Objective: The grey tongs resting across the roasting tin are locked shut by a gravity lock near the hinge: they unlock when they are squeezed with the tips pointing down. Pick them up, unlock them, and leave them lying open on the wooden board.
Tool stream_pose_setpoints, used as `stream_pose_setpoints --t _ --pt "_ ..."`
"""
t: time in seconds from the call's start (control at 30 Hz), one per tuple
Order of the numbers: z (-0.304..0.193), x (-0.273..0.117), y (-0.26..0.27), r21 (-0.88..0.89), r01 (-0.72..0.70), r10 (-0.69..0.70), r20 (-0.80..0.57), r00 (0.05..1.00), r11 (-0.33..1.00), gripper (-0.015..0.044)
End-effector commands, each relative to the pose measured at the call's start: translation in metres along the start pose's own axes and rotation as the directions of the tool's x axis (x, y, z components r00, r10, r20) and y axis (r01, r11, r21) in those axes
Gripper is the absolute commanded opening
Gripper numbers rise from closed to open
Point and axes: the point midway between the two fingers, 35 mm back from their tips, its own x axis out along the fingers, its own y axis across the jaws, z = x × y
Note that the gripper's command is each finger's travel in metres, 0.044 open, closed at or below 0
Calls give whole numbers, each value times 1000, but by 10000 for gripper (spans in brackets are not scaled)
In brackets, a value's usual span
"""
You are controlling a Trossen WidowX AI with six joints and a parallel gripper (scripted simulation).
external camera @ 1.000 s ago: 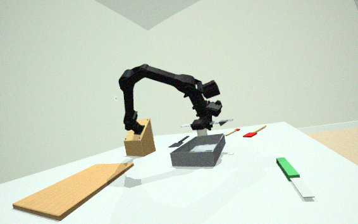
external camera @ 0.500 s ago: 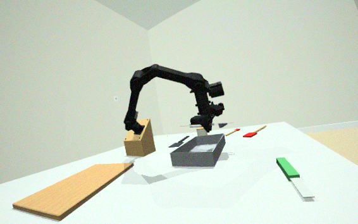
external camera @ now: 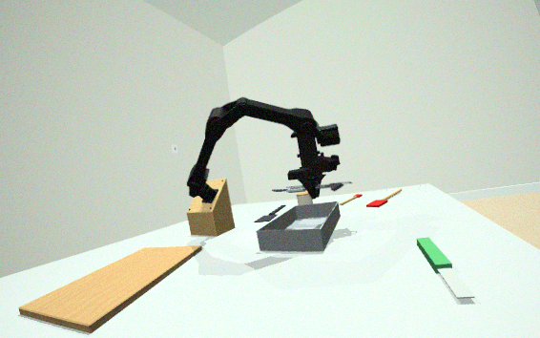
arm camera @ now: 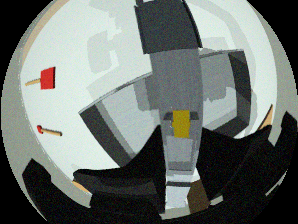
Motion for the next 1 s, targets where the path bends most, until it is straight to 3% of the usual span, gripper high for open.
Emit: stream_pose_setpoints --t 0.0,0.97 --pt "0 0 -1 1 -1 1 -1 1000 1000 -150" --pt "25 -22 -203 325 -24 23 6 1000 945 -150"
